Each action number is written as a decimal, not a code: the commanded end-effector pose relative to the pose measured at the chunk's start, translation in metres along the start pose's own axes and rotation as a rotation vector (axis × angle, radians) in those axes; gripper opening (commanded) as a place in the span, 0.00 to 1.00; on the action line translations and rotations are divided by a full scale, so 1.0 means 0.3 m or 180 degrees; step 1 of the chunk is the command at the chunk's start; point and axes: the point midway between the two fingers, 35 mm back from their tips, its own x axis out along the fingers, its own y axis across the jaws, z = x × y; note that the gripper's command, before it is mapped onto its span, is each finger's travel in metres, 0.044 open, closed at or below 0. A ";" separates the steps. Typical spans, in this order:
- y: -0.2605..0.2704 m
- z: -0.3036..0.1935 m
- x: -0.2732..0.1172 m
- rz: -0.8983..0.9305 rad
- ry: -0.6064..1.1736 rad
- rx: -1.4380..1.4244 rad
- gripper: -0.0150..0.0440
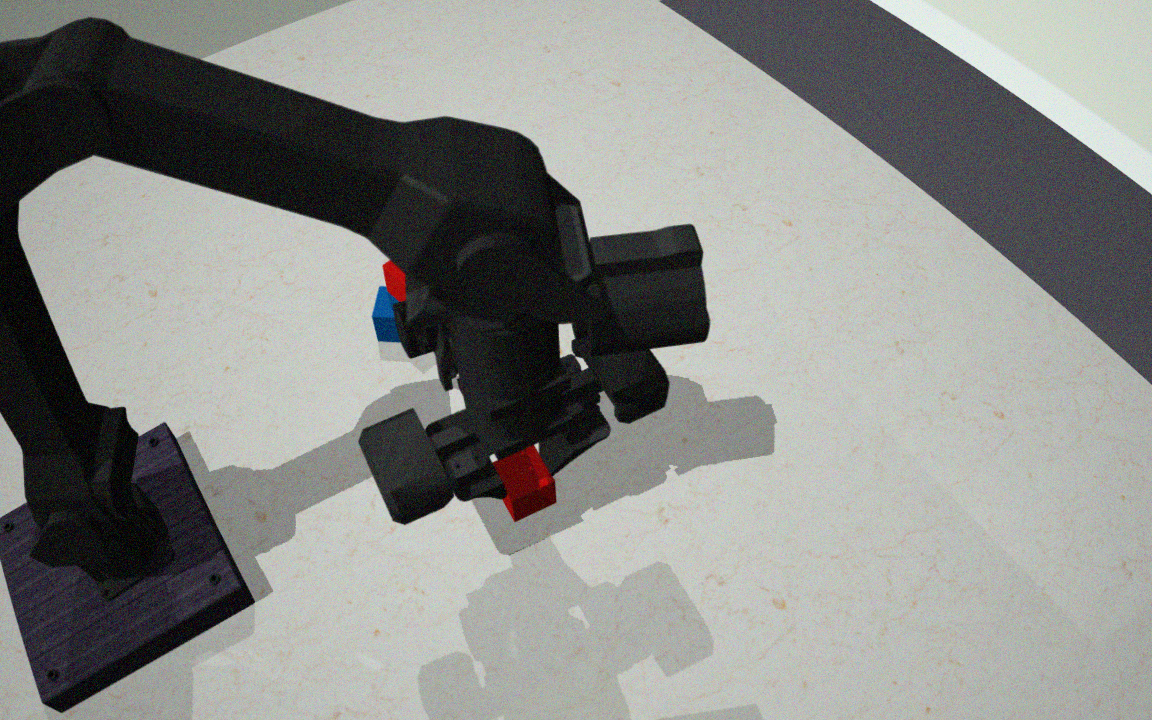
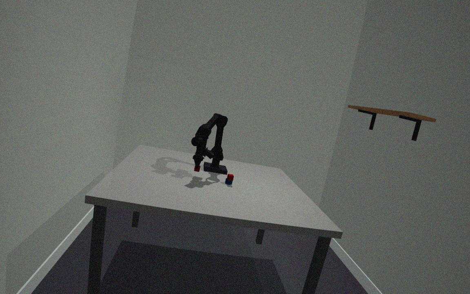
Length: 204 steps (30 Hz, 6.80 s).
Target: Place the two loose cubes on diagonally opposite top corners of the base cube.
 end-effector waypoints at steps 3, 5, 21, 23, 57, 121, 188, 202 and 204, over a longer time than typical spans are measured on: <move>-0.005 -0.003 -0.031 -0.0002 0.0014 -0.0006 0.43; -0.004 -0.002 -0.039 0.0003 0.0012 -0.0006 0.43; 0.002 0.003 -0.108 0.0046 -0.0005 -0.0004 0.43; 0.003 0.004 -0.117 0.0052 -0.0008 -0.0004 0.43; -0.006 0.148 -0.196 0.0089 -0.0008 0.0758 0.43; 0.109 0.728 -0.147 0.0148 0.0007 0.4152 0.43; 0.115 0.732 0.022 0.0152 -0.0007 0.4177 0.52; 0.110 0.730 -0.025 0.0133 -0.0007 0.4164 0.60; 0.109 0.729 -0.036 0.0133 -0.0007 0.4164 0.60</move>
